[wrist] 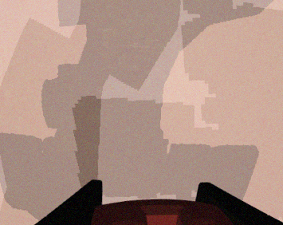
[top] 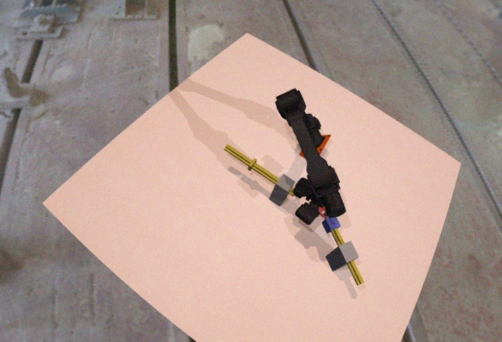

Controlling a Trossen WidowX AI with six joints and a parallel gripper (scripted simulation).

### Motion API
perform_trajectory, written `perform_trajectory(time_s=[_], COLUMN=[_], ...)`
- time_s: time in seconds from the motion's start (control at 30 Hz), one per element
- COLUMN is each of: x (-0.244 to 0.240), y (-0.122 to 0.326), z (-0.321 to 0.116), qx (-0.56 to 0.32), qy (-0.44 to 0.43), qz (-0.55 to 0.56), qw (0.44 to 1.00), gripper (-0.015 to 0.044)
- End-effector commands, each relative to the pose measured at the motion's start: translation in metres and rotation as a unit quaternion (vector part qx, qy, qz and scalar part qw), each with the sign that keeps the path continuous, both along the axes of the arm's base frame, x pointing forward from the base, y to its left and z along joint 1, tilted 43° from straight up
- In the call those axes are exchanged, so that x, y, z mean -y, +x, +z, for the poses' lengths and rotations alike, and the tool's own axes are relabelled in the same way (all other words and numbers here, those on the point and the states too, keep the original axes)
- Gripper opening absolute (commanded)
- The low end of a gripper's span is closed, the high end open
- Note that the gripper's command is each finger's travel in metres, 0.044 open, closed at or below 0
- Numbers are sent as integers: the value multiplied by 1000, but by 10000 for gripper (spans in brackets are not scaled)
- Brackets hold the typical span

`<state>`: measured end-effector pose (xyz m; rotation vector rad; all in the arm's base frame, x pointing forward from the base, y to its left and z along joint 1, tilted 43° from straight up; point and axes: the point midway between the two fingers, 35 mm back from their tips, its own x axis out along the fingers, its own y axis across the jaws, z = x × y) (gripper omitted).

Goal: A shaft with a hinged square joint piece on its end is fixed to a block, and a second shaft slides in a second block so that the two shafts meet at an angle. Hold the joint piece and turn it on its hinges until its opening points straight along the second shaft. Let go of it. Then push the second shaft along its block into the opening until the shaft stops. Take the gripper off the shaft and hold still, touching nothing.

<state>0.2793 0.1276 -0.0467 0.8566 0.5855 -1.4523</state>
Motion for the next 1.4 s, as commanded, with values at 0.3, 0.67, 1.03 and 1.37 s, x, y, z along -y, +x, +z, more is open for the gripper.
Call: perform_trajectory(time_s=[0.3, 0.67, 1.03, 1.37], x=[-2, -2, -2, -2], y=[5, 4, 4, 4], z=[4, 4, 4, 4], qx=[-40, -37, -37, -37], qy=[-43, -42, -42, -42], qz=[38, 34, 34, 34], qw=[998, 998, 998, 998], gripper=[0, 0, 79, 278])
